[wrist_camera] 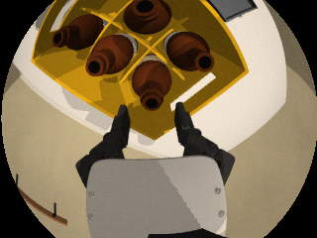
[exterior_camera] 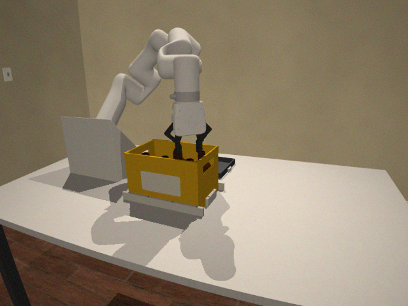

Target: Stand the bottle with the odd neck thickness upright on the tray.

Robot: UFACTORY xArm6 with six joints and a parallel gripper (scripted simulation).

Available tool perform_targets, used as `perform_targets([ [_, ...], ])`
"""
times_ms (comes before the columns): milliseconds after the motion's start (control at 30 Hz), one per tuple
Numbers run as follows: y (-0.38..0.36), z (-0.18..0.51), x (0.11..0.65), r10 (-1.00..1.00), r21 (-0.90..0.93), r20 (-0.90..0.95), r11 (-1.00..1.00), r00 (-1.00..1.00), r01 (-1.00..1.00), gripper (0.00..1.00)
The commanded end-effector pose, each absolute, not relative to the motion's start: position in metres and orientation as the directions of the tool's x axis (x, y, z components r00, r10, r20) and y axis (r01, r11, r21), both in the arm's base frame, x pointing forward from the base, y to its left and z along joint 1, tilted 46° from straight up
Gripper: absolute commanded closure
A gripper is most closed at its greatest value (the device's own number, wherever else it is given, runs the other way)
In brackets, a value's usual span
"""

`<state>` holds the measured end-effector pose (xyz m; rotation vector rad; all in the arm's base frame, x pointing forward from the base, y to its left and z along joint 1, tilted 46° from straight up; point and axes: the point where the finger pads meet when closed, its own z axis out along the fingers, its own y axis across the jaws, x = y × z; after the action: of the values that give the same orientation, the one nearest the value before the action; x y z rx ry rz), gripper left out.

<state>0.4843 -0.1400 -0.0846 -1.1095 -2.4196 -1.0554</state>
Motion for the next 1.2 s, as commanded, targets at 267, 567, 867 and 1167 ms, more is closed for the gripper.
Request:
perform_targets([
  [267,-0.1418,-0.0834,0.4856,0.543,0.506,0.509,0.439,-0.668,0.743,0.35],
  [567,-0.1418,-0.0834,0.4856,0.543,0.506,0.509,0.439,-0.668,0.743,0.35],
  [867,-0.1405,-0.0846,0.4857,0.543,0.506,0.509,0.439,-0.668,0.743,0.35],
  [1167,-0.1374,-0.0877,0.486,0.543,0.506,0.509,0.439,-0.668,0.743,0.35],
])
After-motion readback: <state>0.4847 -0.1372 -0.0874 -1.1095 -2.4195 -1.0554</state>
